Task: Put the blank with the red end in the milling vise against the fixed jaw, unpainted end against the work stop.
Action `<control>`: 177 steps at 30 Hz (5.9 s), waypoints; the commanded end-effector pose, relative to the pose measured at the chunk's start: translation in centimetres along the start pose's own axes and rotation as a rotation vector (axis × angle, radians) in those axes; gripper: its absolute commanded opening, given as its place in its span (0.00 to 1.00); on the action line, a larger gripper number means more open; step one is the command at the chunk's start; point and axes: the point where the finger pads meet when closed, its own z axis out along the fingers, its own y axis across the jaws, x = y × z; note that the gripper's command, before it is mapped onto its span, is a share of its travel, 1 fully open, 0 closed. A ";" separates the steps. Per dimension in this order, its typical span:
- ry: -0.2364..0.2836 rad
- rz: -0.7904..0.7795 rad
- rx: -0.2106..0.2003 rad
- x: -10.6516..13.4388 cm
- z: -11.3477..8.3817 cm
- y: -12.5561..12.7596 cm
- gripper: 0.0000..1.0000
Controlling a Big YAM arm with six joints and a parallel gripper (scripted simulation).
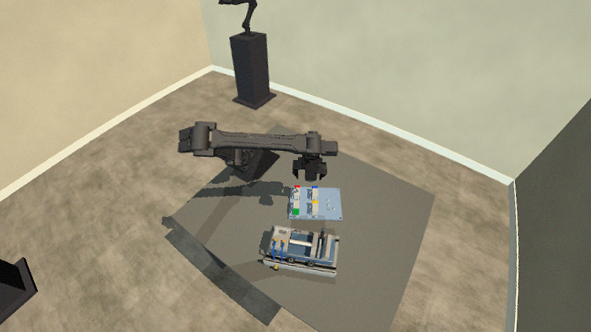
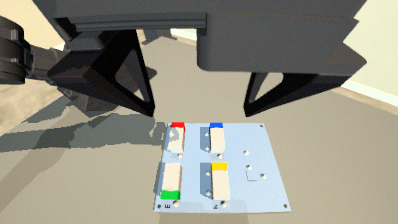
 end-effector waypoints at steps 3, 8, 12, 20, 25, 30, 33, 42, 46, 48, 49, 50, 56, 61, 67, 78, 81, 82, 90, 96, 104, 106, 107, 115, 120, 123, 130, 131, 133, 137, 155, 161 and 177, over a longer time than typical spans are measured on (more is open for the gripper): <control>0.004 0.029 -0.044 -0.9 -1.1 1.4 1.00; 0.004 0.029 -0.044 -0.9 -1.1 1.4 1.00; 0.004 0.029 -0.044 -0.9 -1.1 1.4 1.00; 0.004 0.029 -0.044 -0.9 -1.1 1.4 1.00; 0.004 0.029 -0.044 -0.9 -1.1 1.4 1.00; 0.004 0.029 -0.044 -0.9 -1.1 1.4 1.00; -0.002 0.016 -0.040 0.6 -0.9 0.0 1.00; -0.003 0.016 -0.038 4.7 1.8 -4.8 1.00; 0.007 0.061 -0.063 3.3 0.8 -3.2 0.00; 0.006 0.045 -0.041 3.9 1.7 -4.2 0.00; 0.006 0.044 -0.041 3.9 1.7 -4.2 0.00; 0.006 0.036 -0.037 3.9 1.8 -4.2 0.00; 0.005 0.034 -0.035 4.0 1.9 -4.2 0.00; 0.005 0.034 -0.035 4.0 1.9 -4.2 0.00; 0.005 0.034 -0.035 4.0 1.9 -4.2 0.00; 0.005 0.034 -0.035 4.0 1.9 -4.2 0.00; 0.005 0.034 -0.035 4.0 1.9 -4.2 0.00; 0.005 0.034 -0.035 4.0 1.9 -4.2 0.00; 0.005 0.034 -0.035 4.0 1.9 -4.2 0.64; 0.005 0.034 -0.035 4.0 1.9 -4.2 0.64; 0.005 0.034 -0.035 4.0 1.9 -4.2 0.64; 0.005 0.034 -0.035 4.0 1.9 -4.2 0.64; 0.005 0.034 -0.035 4.0 1.9 -4.2 0.64; 0.005 0.034 -0.035 4.0 1.9 -4.2 0.64; 0.005 0.034 -0.035 4.0 1.9 -4.2 0.64; 0.005 0.032 -0.032 4.0 2.0 -4.3 0.64; 0.004 0.007 -0.004 4.3 3.3 -5.0 0.64; 0.004 0.005 -0.001 4.4 3.5 -5.0 0.64; 0.003 0.002 0.003 4.4 3.9 -5.0 0.64; 0.003 0.002 0.003 4.4 4.7 -5.0 0.64; 0.002 0.001 0.004 4.5 10.1 -5.1 0.64; 0.003 0.001 0.005 4.5 11.5 -5.1 0.64; 0.003 0.005 0.000 4.4 14.5 -4.9 0.64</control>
